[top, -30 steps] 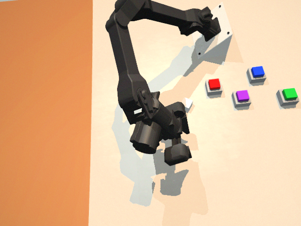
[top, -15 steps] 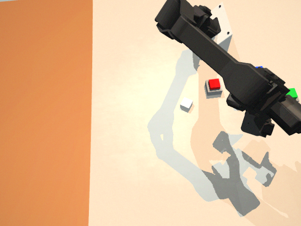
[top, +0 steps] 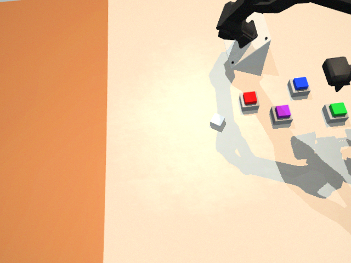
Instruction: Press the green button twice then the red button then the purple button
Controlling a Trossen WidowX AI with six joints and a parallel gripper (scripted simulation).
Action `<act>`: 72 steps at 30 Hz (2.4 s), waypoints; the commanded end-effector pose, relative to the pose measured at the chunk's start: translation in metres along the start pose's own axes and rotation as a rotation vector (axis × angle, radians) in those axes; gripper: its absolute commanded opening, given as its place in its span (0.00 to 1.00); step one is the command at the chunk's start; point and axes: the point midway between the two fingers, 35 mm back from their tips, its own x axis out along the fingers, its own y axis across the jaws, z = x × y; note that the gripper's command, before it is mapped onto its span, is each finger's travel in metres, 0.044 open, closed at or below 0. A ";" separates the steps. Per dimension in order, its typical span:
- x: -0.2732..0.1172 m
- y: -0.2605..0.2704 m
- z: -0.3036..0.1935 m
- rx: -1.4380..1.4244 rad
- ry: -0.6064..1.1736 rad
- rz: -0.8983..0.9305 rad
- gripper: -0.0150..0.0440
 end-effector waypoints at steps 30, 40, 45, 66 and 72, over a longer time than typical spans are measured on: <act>0.072 -0.003 0.004 -0.007 -0.006 -0.014 0.29; 0.088 -0.003 0.004 -0.007 -0.006 -0.015 0.29; 0.096 -0.004 0.004 -0.007 -0.006 -0.015 0.29; 0.097 -0.004 0.004 -0.007 -0.006 -0.015 0.29; 0.063 -0.003 0.004 -0.008 -0.006 -0.014 0.29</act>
